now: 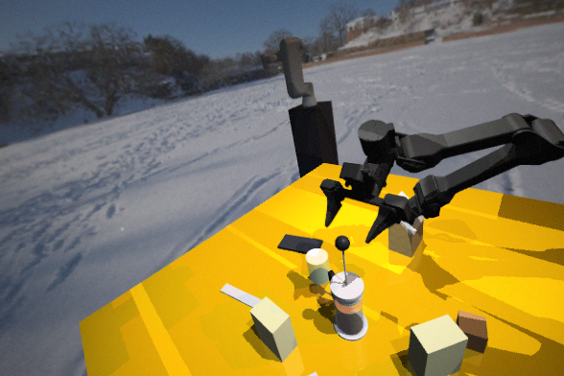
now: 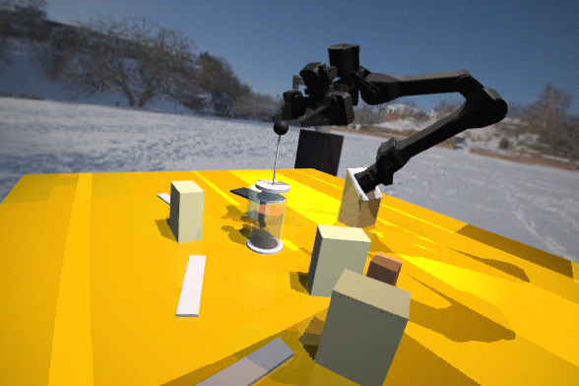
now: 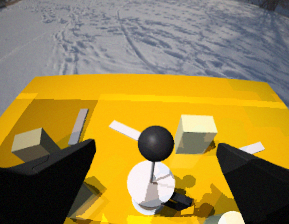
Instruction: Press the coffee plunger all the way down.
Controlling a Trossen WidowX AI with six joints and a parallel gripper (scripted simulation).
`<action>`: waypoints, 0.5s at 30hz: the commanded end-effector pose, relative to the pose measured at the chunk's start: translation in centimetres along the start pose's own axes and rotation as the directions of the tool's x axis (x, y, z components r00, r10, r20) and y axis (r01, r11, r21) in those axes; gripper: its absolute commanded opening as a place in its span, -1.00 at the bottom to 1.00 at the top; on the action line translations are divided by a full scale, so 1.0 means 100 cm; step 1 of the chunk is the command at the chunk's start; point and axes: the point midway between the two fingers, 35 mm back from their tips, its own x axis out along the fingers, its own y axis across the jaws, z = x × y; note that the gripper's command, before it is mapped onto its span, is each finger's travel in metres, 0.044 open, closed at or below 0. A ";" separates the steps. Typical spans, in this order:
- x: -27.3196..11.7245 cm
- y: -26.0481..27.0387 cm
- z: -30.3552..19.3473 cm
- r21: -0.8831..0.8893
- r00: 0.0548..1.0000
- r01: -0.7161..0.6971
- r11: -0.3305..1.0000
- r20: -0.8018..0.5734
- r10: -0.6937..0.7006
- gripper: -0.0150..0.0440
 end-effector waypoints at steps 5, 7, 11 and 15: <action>0.013 -0.001 -0.001 0.007 1.000 0.004 1.000 0.001 -0.004 1.00; 0.016 0.000 -0.001 0.007 1.000 0.003 1.000 0.002 -0.003 1.00; 0.022 0.000 -0.001 0.008 1.000 0.001 1.000 0.004 -0.001 1.00; 0.022 0.000 -0.001 0.008 1.000 0.001 1.000 0.004 -0.001 0.73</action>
